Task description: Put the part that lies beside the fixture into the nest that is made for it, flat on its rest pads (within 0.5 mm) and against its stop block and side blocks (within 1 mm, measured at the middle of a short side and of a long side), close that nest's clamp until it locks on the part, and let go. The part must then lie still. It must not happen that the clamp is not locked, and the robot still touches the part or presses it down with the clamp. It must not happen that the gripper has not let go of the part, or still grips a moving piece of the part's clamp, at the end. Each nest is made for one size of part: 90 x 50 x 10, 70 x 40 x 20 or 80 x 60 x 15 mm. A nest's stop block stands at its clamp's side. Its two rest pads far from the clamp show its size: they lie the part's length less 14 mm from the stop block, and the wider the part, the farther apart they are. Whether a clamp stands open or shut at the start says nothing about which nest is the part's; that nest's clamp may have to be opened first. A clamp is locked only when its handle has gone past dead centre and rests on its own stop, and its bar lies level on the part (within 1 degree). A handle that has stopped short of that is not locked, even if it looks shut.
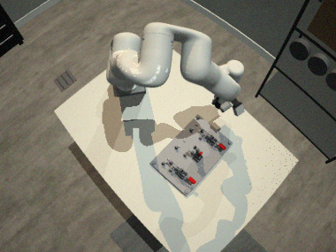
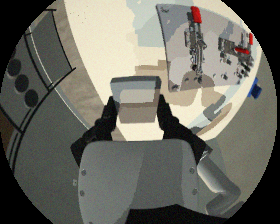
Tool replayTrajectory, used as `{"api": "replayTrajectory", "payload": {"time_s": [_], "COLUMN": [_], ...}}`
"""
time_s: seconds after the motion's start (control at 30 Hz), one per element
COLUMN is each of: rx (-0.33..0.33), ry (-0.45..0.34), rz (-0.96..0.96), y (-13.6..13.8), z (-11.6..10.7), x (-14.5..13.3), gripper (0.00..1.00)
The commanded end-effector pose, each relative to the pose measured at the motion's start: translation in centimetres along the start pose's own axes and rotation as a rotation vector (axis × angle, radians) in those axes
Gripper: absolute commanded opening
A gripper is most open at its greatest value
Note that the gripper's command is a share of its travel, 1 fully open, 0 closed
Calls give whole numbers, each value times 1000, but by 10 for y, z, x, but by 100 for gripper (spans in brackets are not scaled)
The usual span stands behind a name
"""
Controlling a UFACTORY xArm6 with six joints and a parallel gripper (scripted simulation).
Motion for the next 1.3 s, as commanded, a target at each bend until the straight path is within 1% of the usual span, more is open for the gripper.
{"api": "replayTrajectory", "payload": {"time_s": [0.0, 0.73, 0.93, 1.13, 1.27], "rx": [3, 3, 3, 3, 3], "ry": [3, 3, 3, 3, 3], "rz": [1, -3, -59, -196, -219], "y": [-1, -1, -1, -1, -1], "z": [-7, -8, -8, -8, -8], "x": [1, 1, 1, 1, 1], "gripper": [0, 0, 0, 0, 0]}}
Point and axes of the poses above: the point where the finger pads meet when closed, its own z axis out along the fingers, its own y axis across the jaws, x = y × z, the point moved 5 cm from there along -z, back along the fingers, and after that the axes turned 4 degrees about -z, right-handed, at the moved point
